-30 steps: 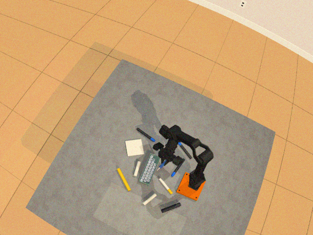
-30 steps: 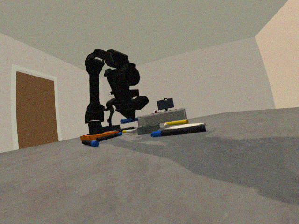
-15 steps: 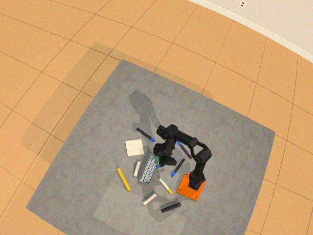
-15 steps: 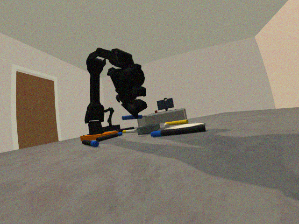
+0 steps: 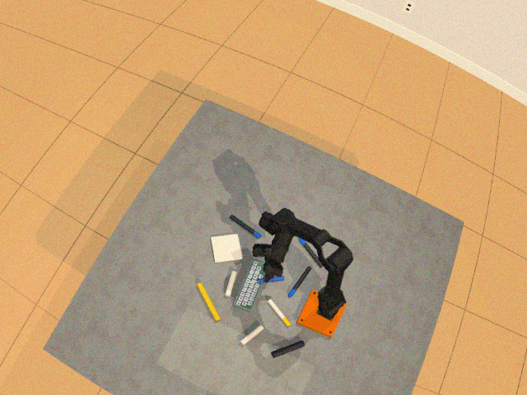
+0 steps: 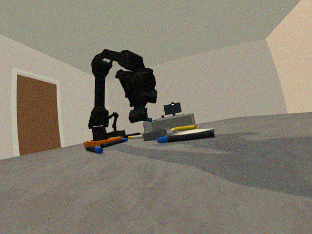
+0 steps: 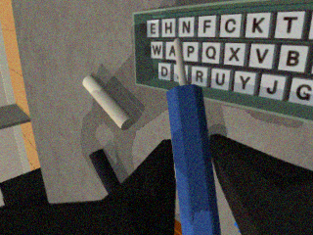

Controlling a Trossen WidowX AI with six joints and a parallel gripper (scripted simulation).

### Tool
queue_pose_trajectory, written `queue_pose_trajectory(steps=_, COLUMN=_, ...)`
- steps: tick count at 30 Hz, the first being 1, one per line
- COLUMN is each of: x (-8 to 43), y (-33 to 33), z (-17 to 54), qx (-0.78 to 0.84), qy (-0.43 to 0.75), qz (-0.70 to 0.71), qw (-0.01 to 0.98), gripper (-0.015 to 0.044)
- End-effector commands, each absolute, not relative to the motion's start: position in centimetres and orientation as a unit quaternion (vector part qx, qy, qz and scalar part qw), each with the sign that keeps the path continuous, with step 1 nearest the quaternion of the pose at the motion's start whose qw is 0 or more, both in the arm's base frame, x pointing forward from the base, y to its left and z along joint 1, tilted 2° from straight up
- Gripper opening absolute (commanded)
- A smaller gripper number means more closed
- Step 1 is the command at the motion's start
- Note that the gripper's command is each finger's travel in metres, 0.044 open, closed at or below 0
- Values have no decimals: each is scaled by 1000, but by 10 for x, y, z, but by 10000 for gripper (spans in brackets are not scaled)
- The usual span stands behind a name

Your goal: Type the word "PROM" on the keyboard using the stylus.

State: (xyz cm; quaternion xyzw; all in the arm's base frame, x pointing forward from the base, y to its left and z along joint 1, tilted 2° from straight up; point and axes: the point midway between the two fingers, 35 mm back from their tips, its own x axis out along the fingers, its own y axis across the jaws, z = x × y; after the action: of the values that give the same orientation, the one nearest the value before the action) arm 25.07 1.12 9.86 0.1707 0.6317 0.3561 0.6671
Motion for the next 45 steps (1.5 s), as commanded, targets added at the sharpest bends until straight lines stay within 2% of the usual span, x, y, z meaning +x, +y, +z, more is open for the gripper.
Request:
queue_pose_trajectory(steps=1, x=254, y=16, z=102, qx=228, qy=652, qz=320, qw=649, gripper=0)
queue_pose_trajectory(steps=20, x=266, y=37, z=116, qx=453, qy=723, qz=127, qw=506, gripper=0)
queue_pose_trajectory(steps=45, x=281, y=63, z=133, qx=635, qy=727, qz=-145, qw=217, gripper=0)
